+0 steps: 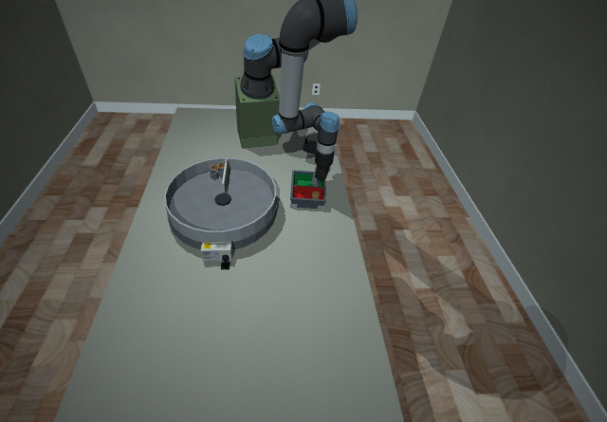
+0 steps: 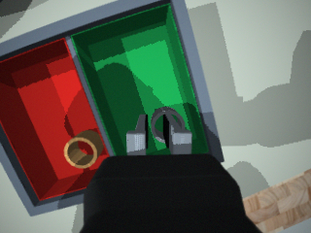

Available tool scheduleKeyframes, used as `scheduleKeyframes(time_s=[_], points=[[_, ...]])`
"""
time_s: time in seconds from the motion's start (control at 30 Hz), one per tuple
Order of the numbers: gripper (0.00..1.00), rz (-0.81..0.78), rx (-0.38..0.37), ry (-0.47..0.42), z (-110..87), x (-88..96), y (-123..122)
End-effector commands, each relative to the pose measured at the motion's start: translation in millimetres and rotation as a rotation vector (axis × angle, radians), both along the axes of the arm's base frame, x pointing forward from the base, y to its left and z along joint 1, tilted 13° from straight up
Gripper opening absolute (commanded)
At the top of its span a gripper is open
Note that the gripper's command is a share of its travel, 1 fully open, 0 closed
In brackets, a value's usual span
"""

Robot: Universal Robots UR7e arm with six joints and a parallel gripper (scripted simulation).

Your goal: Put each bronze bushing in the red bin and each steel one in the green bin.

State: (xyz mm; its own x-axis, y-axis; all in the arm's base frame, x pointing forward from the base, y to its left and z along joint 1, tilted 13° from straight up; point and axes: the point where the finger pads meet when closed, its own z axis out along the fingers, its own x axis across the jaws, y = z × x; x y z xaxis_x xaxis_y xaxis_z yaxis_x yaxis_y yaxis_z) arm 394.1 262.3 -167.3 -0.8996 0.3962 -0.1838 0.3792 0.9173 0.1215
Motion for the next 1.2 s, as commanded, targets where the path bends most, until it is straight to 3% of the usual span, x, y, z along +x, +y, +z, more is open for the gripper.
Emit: scheduleKeyframes(time_s=[0.0, 1.17], points=[[0.42, 0.0, 0.001, -0.001, 1.6, 0.1, 0.2], [0.42, 0.0, 0.001, -0.001, 10.3, -1.9, -0.2]])
